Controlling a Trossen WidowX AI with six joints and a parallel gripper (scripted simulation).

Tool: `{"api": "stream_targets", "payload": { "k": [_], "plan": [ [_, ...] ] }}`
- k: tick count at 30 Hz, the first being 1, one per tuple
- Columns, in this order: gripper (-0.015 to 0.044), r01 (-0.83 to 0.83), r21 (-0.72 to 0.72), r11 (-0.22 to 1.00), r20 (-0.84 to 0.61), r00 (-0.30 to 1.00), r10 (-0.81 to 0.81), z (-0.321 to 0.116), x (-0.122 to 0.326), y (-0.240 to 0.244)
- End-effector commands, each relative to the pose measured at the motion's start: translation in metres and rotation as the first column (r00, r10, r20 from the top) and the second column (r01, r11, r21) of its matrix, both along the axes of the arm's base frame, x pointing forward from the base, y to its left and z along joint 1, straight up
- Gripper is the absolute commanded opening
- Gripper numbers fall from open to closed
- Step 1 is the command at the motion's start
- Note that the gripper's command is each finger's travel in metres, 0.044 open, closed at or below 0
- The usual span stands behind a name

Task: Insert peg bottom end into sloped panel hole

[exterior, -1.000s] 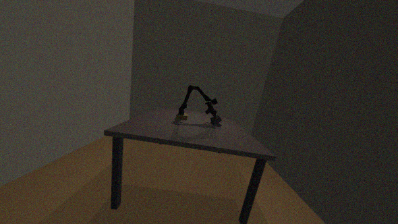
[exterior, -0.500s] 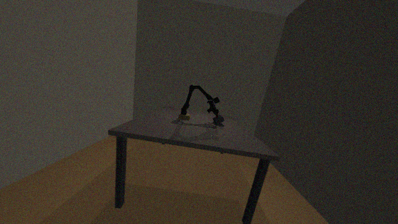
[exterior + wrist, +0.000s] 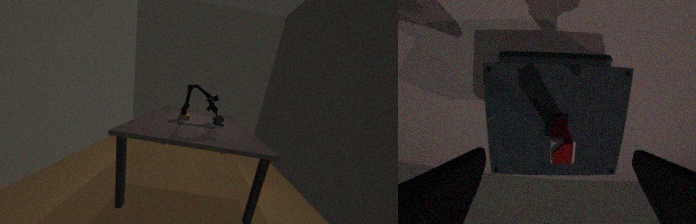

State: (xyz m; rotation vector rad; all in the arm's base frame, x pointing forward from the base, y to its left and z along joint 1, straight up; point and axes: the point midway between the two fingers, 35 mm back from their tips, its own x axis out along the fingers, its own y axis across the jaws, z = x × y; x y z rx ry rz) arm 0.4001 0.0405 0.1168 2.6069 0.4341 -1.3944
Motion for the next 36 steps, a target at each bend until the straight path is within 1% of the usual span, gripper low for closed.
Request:
{"api": "stream_targets", "payload": {
  "k": [1,36],
  "plan": [
    [0.0440,-0.004,0.001,1.000,0.011,1.000,0.004,0.009,-0.002,-0.001],
    [0.0440,0.000,0.001,1.000,0.009,1.000,0.000,0.049,-0.035,-0.012]
  ]
}}
